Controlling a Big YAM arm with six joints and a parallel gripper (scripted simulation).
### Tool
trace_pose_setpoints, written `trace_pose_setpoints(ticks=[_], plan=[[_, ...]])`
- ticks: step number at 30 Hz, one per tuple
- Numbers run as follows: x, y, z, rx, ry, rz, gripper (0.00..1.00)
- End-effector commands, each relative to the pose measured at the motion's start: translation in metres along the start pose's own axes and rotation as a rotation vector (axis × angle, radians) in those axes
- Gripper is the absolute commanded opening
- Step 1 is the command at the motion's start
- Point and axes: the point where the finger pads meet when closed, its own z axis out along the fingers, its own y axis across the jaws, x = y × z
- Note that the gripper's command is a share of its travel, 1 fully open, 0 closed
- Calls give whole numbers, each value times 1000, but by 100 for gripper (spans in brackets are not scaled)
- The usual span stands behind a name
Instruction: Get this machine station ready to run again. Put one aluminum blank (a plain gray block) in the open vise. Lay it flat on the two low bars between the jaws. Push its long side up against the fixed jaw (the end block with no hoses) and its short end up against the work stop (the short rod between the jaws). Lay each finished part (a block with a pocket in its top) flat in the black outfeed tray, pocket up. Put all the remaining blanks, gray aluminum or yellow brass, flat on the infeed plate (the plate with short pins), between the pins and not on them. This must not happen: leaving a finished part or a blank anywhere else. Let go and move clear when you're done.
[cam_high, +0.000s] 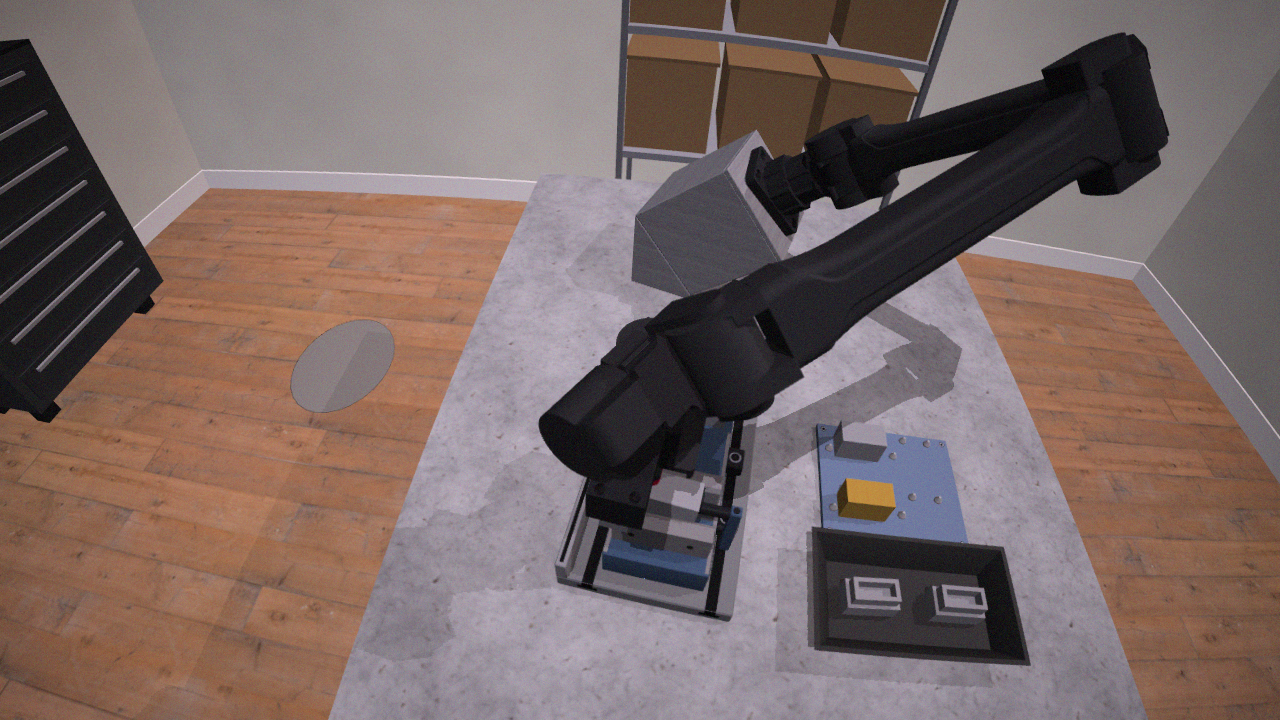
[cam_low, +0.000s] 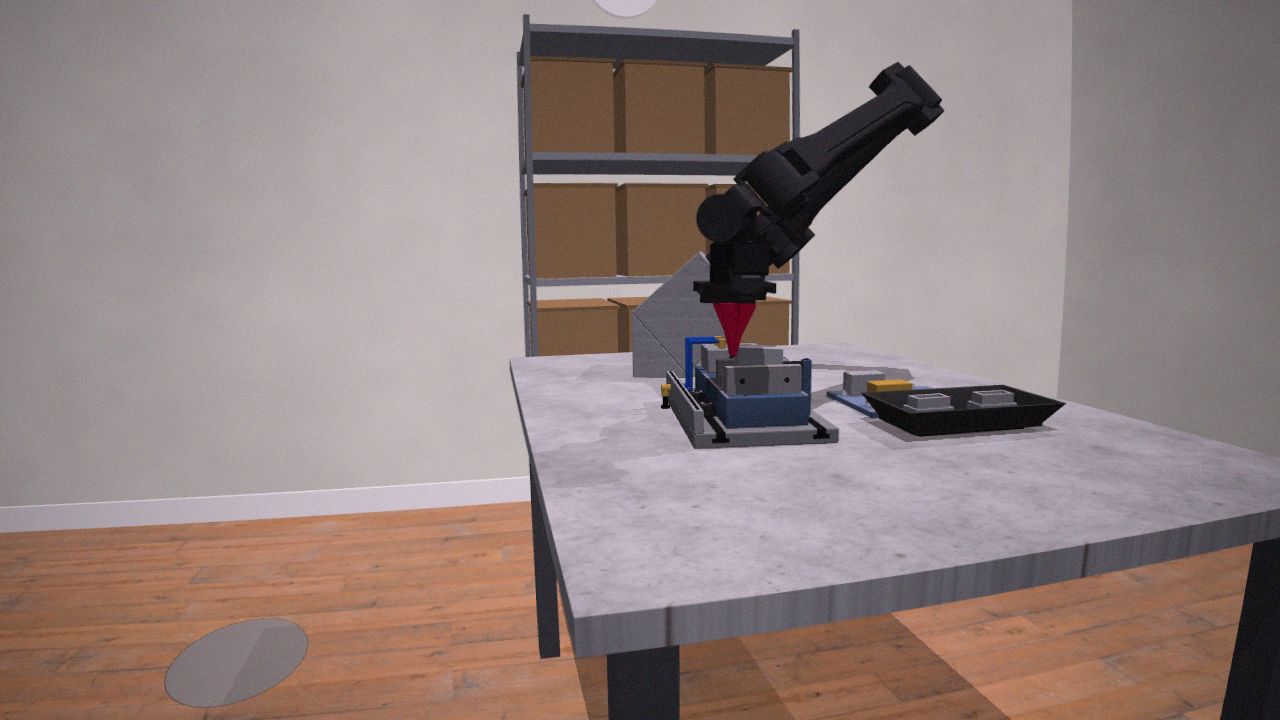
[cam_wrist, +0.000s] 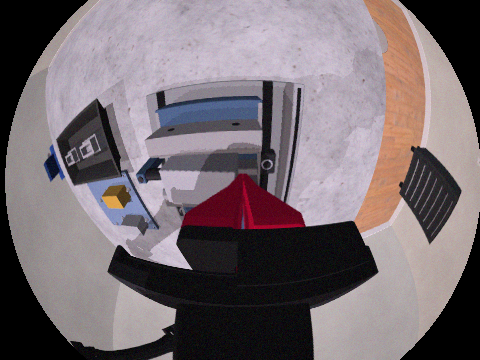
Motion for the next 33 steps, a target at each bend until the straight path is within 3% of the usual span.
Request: trace_pose_setpoints(ticks=[1, 22, 33], plan=[[-5, 27, 5, -19, 4, -39, 0], [-9, 24, 3, -18, 0, -50, 0], [-14, 5, 8, -20, 7, -51, 0]])
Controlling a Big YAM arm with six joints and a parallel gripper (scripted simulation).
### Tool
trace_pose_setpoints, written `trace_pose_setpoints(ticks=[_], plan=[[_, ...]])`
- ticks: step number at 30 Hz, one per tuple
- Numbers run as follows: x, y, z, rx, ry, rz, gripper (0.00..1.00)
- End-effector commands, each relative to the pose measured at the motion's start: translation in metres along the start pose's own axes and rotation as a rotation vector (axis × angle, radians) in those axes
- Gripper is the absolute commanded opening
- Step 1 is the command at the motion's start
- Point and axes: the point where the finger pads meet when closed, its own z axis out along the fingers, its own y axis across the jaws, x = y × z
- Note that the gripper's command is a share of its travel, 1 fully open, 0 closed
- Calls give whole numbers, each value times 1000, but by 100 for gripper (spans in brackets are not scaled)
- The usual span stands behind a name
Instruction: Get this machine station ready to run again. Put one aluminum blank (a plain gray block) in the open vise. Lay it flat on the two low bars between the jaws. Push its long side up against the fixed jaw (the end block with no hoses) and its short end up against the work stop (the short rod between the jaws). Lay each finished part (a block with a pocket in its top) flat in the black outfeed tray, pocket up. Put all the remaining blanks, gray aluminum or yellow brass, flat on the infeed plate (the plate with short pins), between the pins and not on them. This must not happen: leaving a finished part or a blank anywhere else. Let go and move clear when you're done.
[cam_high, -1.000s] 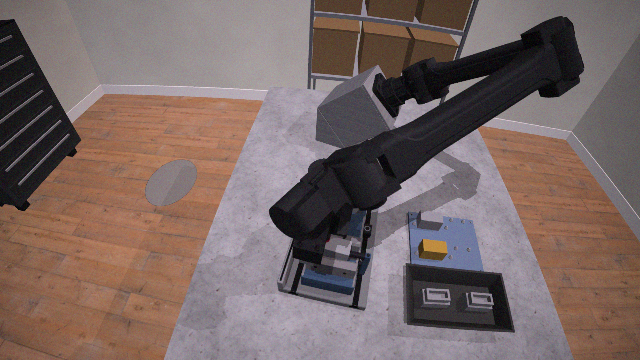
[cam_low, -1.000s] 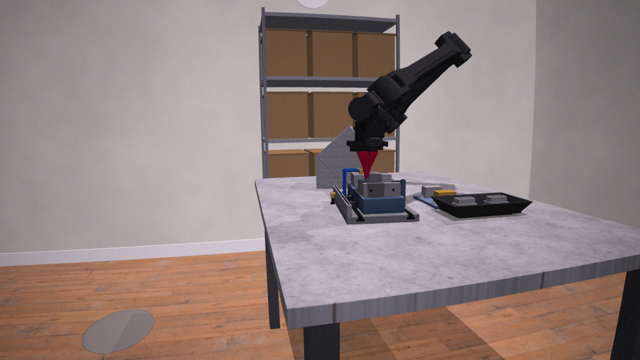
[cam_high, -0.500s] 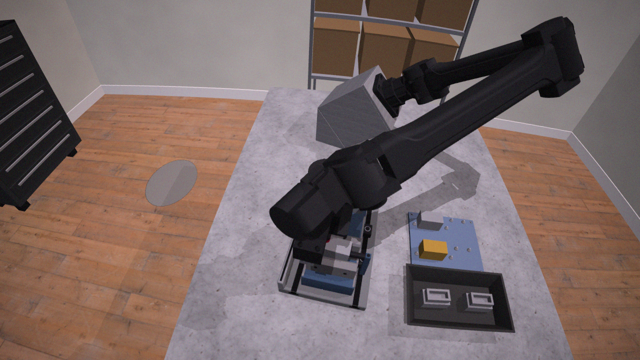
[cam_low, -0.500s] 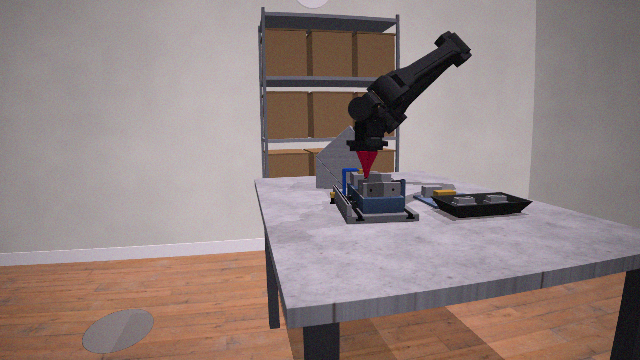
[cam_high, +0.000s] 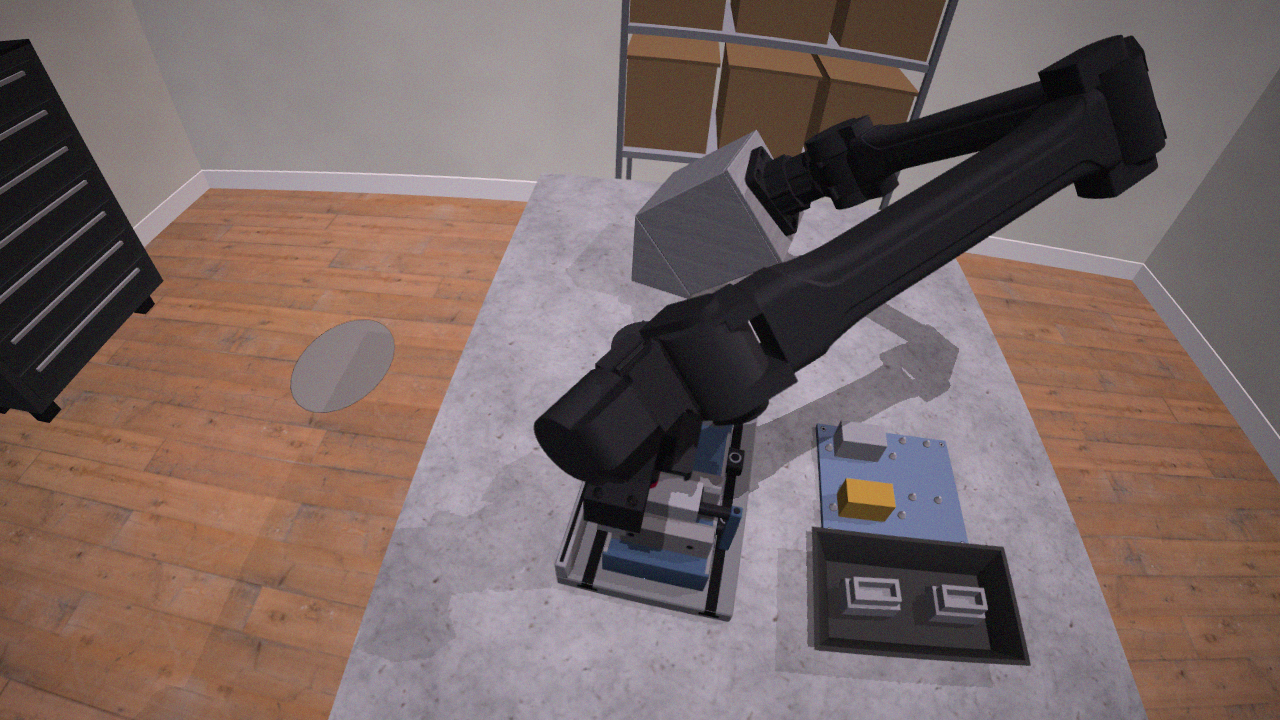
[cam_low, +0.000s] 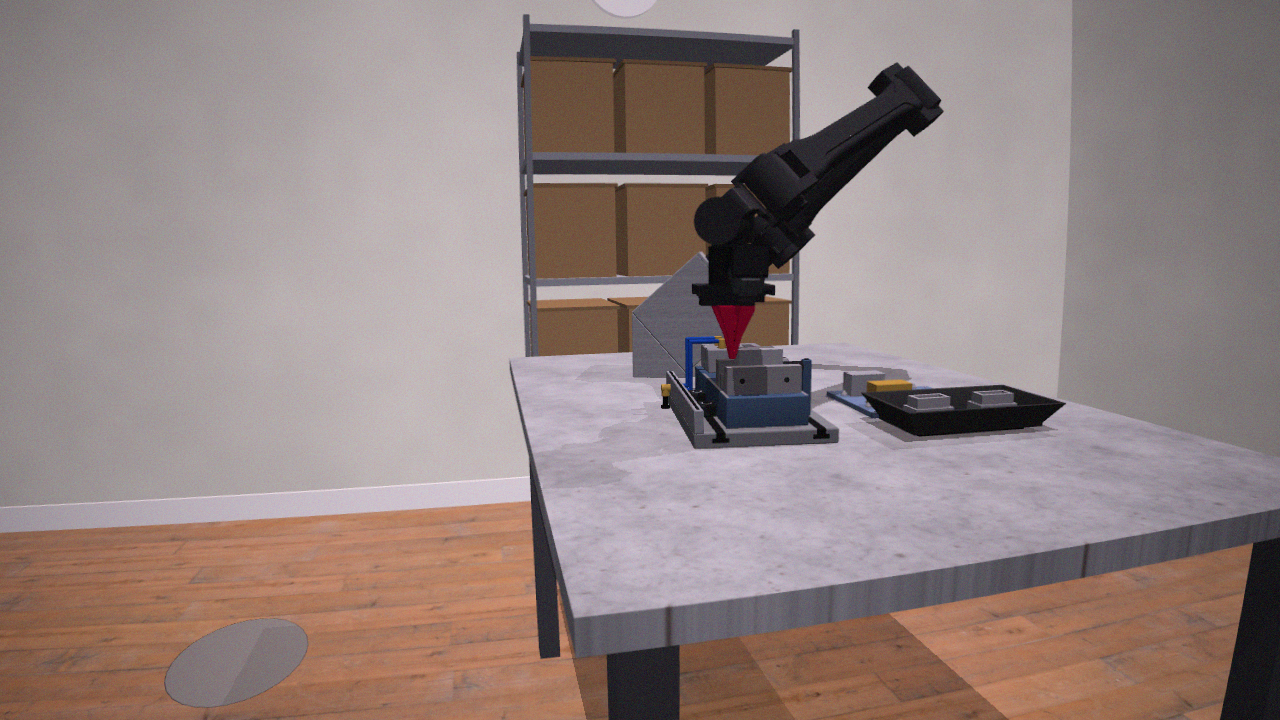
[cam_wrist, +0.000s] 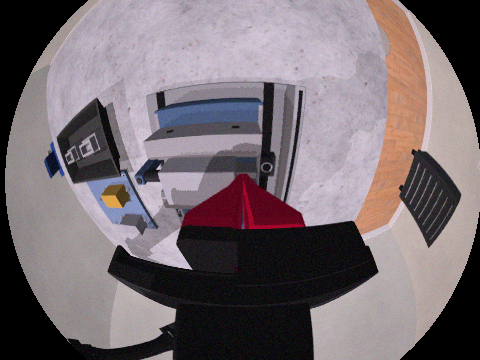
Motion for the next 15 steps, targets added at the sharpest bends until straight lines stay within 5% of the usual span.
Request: trace_pose_setpoints(ticks=[1, 15], plan=[[-12, 4, 5, -9, 6, -36, 0], [-9, -8, -5, -4, -9, -14, 0]])
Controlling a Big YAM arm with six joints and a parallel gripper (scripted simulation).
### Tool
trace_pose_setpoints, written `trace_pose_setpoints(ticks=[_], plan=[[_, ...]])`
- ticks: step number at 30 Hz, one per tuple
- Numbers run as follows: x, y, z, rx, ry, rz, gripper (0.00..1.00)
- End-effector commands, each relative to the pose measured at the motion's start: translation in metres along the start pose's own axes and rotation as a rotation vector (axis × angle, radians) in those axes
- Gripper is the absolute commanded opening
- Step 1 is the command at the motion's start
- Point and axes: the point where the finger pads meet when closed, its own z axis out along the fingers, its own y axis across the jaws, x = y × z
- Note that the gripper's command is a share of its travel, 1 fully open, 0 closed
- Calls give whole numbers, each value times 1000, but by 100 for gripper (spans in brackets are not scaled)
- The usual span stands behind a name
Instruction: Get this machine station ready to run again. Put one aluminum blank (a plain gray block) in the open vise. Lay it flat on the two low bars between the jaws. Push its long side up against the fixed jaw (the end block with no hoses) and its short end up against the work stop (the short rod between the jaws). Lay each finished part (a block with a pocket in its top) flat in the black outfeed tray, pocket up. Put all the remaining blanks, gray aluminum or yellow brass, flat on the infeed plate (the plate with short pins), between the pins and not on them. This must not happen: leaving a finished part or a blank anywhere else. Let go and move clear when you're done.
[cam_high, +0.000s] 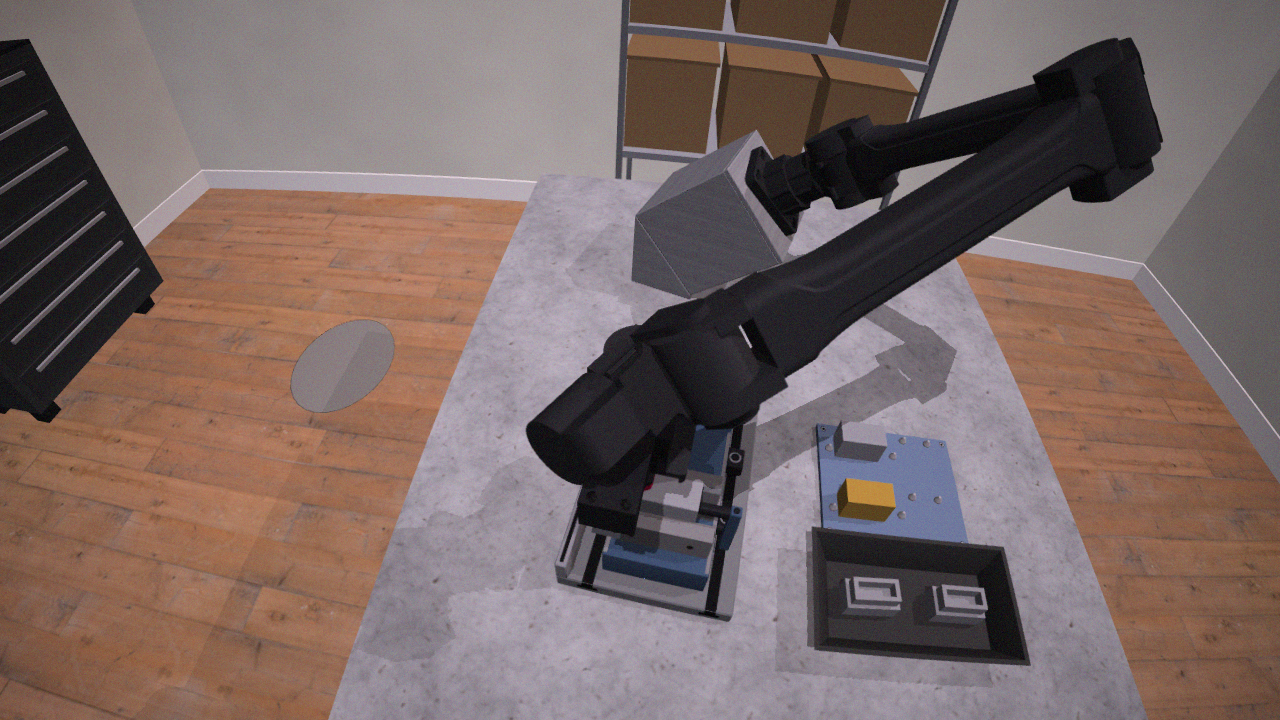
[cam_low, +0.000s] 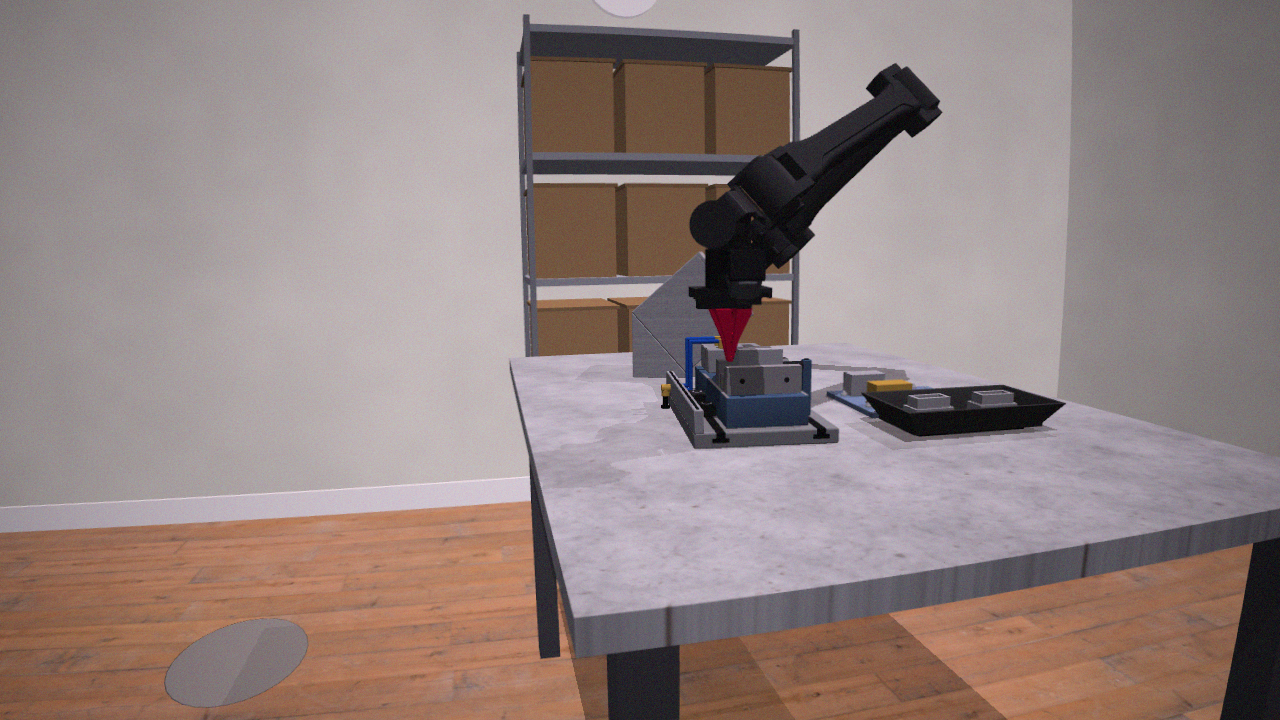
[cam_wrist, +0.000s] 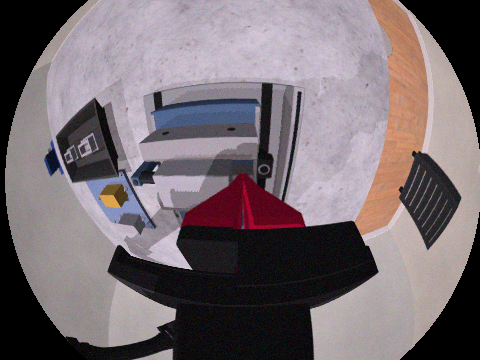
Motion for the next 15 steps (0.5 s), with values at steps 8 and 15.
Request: trace_pose_setpoints(ticks=[8, 15], plan=[[-12, -4, -21, 9, -29, -11, 0], [-16, -2, -42, 16, -40, -20, 0]])
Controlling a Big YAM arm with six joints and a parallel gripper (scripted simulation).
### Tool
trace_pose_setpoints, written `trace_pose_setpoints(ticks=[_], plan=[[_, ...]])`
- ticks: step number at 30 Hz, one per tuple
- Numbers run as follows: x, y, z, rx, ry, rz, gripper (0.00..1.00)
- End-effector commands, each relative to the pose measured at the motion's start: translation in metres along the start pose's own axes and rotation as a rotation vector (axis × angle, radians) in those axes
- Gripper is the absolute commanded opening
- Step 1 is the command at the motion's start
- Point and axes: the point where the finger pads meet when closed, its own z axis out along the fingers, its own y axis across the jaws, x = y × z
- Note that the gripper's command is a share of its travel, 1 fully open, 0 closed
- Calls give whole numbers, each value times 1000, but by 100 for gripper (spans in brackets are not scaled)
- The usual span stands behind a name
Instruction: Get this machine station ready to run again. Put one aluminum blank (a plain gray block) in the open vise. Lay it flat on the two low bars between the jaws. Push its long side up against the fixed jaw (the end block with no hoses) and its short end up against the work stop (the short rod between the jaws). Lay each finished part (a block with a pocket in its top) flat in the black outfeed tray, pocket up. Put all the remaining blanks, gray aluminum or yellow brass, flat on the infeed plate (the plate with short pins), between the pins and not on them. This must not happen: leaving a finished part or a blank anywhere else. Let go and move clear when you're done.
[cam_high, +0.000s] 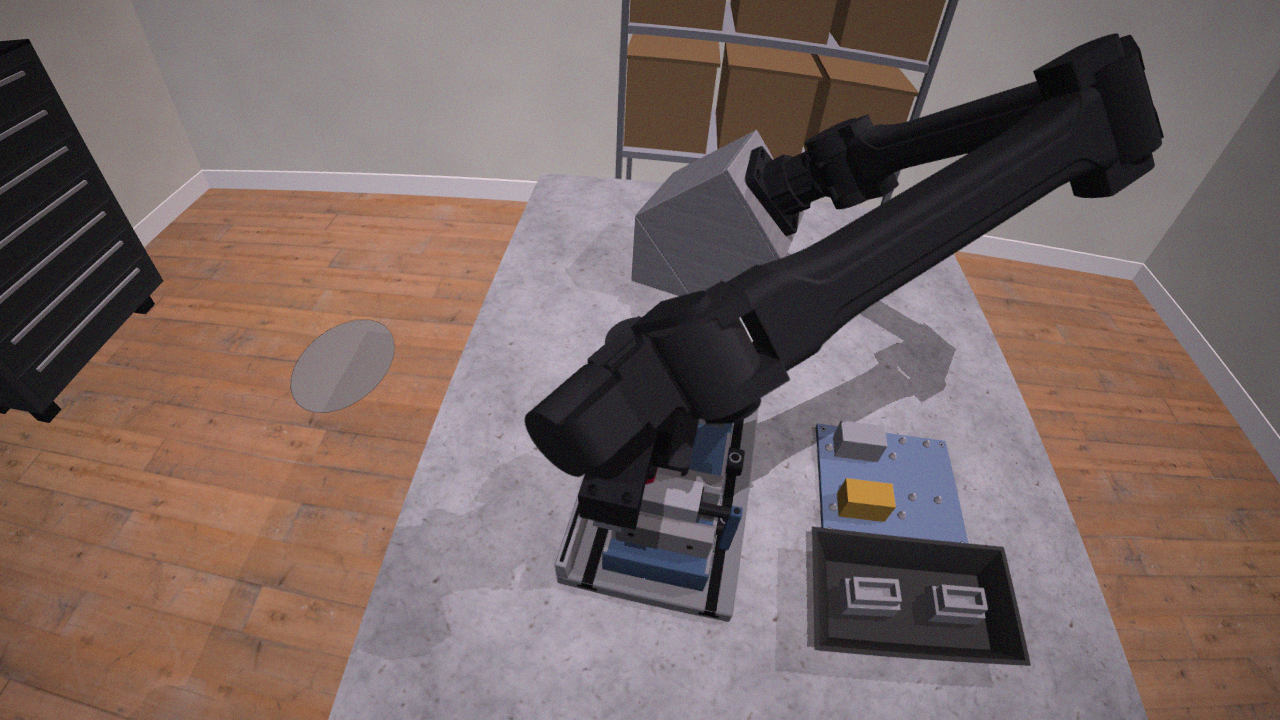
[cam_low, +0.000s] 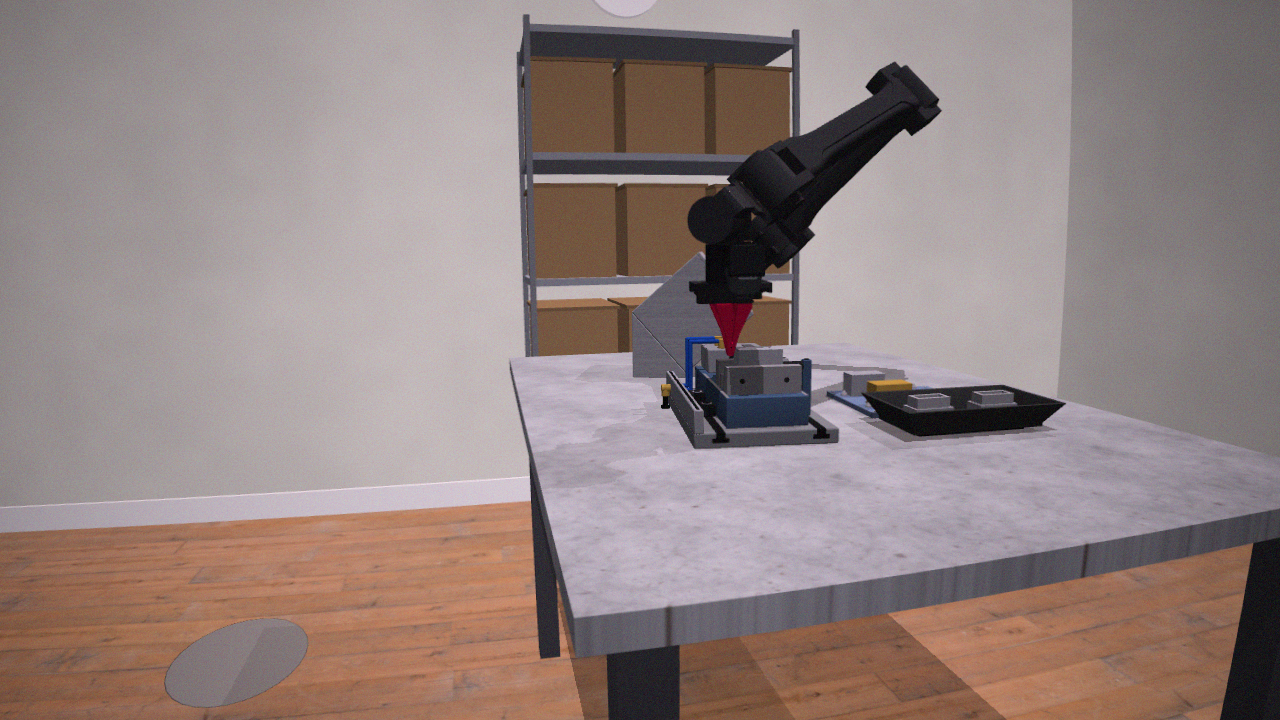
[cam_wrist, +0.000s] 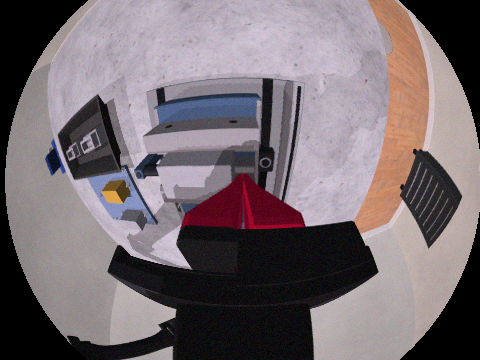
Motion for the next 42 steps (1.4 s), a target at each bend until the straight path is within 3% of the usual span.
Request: trace_pose_setpoints(ticks=[1, 22, 42], plan=[[-20, -3, -39, 22, -56, -29, 0], [-18, -3, -93, 26, -58, -32, 0], [-3, -11, -82, 6, -28, 9, 0]])
